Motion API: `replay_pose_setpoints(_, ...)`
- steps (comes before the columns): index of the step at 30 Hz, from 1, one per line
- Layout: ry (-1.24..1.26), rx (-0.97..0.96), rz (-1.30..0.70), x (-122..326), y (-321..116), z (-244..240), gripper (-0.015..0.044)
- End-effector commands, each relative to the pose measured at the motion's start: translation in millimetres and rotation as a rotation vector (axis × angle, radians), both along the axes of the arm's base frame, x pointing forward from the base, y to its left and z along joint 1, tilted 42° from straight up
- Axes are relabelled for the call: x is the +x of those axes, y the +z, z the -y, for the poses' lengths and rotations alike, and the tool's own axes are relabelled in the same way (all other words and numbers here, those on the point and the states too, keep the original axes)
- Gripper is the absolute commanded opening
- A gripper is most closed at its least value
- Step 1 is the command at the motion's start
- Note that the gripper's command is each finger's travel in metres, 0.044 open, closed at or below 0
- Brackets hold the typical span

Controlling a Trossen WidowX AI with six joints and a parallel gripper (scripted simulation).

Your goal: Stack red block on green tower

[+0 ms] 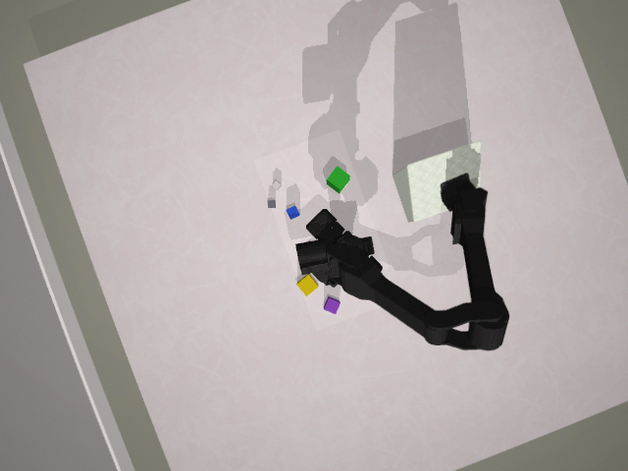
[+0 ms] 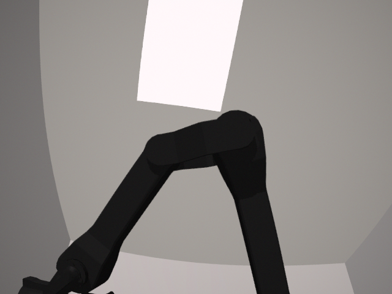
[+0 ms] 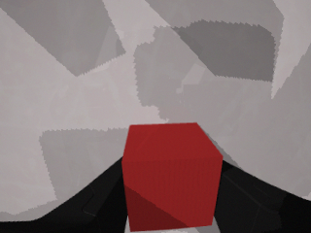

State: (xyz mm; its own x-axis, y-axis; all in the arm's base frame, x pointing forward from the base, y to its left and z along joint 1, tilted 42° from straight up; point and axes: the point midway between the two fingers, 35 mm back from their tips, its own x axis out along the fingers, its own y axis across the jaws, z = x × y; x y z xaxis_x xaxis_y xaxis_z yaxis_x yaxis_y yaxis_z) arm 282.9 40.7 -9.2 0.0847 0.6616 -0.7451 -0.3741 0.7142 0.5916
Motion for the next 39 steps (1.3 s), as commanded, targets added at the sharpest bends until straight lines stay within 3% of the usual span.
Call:
replay_pose_setpoints(1,0.001,0.005,-0.004,-0.6,-0.3,-0.6,0.0125)
replay_pose_setpoints(3,0.001,0.005,-0.004,-0.6,-0.3,-0.6,0.0111)
replay_pose_setpoints(8,0.001,0.003,-0.004,-0.8,8.6,8.0,0.0000)
replay_pose_setpoints(29,0.001,0.000,-0.006,-8.6,82.2,74.6,0.0000)
replay_pose_setpoints(39,0.001,0.000,-0.006,-8.9,85.3,79.5,0.0000)
